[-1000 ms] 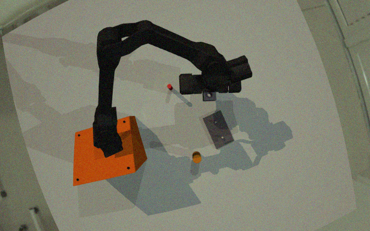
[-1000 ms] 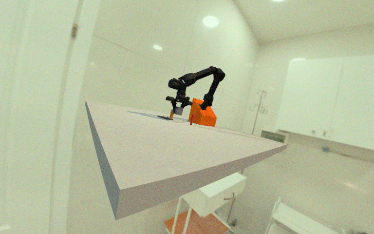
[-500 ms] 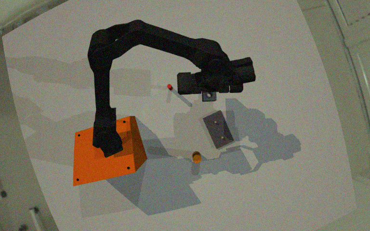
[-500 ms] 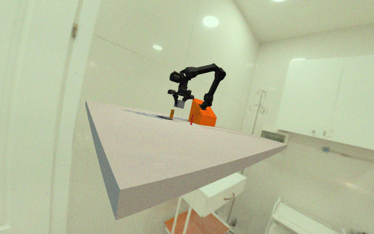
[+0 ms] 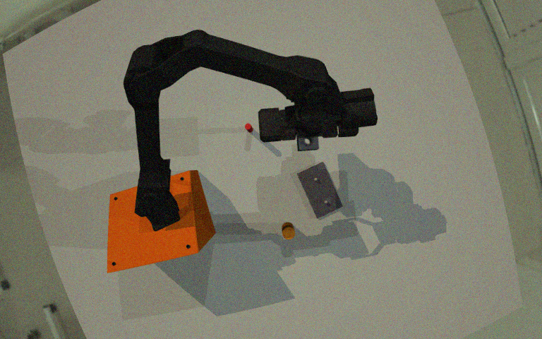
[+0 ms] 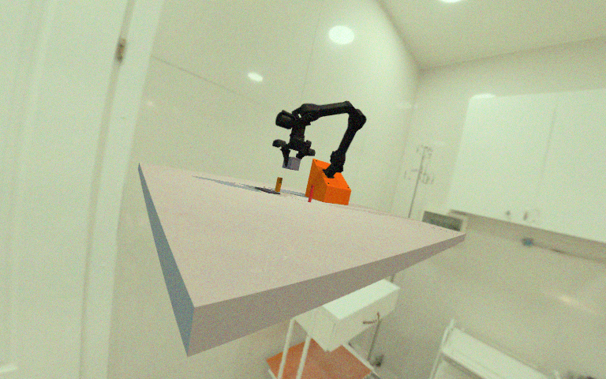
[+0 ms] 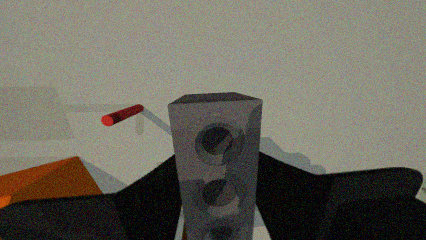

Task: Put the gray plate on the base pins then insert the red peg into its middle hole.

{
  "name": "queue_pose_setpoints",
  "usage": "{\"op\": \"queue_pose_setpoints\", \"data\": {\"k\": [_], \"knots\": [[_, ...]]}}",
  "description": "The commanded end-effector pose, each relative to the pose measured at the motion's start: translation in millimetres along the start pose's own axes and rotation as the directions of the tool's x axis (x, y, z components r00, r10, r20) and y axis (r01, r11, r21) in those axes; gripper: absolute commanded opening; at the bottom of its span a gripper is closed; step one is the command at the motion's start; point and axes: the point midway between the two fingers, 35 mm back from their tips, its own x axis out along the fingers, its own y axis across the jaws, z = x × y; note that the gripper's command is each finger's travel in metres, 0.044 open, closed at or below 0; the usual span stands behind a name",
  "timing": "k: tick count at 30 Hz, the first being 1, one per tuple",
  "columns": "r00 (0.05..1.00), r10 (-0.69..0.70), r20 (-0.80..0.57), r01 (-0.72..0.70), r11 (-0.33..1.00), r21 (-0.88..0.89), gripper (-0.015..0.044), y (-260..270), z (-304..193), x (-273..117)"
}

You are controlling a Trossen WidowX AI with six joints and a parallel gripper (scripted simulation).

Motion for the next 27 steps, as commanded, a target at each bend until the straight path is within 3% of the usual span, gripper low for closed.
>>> {"op": "queue_pose_setpoints", "data": {"k": [1, 27], "knots": [[1.000, -0.005, 0.002, 0.005, 1.000, -0.030, 0.0000, -7, -10, 4], [1.000, -0.005, -0.002, 0.005, 0.979, -0.206, 0.0000, -31, -82, 43]]}}
